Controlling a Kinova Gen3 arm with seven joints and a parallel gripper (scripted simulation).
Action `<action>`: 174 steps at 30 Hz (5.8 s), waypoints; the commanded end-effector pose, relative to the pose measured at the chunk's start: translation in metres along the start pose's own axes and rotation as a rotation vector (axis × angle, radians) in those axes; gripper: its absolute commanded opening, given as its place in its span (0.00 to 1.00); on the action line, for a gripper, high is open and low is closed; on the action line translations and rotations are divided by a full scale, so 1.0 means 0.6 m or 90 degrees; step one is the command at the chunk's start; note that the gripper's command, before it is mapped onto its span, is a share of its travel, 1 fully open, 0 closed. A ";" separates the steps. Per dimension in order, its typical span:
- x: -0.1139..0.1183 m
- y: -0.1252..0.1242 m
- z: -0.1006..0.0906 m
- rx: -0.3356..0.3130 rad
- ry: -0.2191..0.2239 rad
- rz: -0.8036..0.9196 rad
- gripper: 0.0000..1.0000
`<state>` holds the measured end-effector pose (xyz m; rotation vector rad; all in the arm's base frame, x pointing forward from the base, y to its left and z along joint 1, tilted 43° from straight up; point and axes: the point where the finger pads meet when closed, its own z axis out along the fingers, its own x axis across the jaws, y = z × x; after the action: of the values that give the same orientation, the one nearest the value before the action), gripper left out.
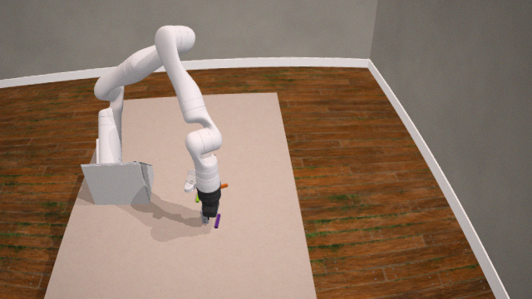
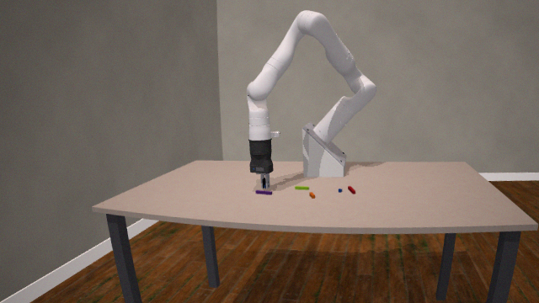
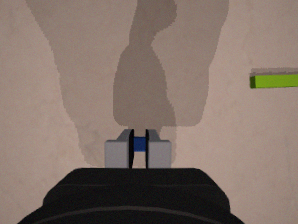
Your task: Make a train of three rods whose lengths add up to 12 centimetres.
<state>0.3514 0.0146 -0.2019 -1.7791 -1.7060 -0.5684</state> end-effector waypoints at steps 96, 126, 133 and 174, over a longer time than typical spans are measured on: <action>0.000 0.000 -0.089 0.000 0.000 0.000 0.54; 0.000 0.000 -0.134 0.000 0.000 0.000 1.00; 0.000 0.000 -0.134 0.000 0.000 0.000 1.00; 0.103 -0.019 -0.118 0.039 0.001 0.381 1.00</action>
<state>0.3510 0.0073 -0.1106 -2.0951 -1.0971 -0.2672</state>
